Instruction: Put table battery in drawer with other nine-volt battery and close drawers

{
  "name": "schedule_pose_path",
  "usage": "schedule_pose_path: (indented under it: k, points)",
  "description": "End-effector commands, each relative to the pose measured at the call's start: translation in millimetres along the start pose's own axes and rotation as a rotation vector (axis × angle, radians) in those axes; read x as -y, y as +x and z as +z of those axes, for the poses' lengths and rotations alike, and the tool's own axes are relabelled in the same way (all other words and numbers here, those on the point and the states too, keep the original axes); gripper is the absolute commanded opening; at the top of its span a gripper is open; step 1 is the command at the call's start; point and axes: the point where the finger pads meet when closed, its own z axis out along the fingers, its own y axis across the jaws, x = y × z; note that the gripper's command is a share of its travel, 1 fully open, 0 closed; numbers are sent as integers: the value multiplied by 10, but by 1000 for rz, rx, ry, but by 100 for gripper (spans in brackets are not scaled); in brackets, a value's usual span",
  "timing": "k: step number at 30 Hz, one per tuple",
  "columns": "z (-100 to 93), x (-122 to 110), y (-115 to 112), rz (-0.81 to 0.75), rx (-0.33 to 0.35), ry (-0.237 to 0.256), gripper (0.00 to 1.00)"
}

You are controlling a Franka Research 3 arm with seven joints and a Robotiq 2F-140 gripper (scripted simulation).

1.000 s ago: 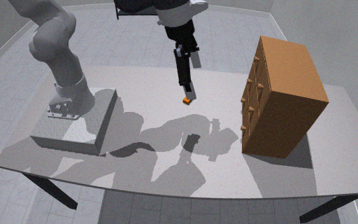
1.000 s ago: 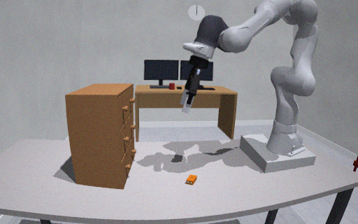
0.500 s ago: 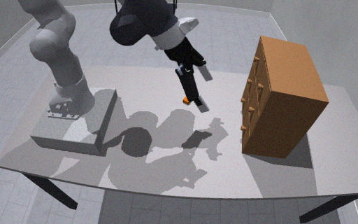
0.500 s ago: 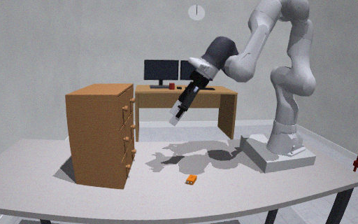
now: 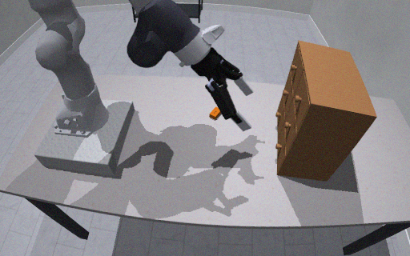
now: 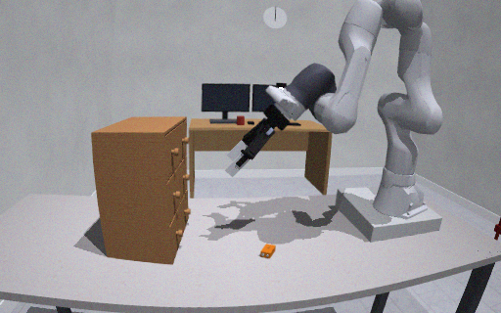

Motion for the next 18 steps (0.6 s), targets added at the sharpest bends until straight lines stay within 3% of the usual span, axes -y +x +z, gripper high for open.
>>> schedule_pose_path:
  k: [1, 2, 18]
  points:
    - [-22, 20, 125, 35, -48, 24, 100]
    - [-22, 20, 125, 35, -48, 24, 20]
    - [-22, 20, 125, 35, -48, 24, 20]
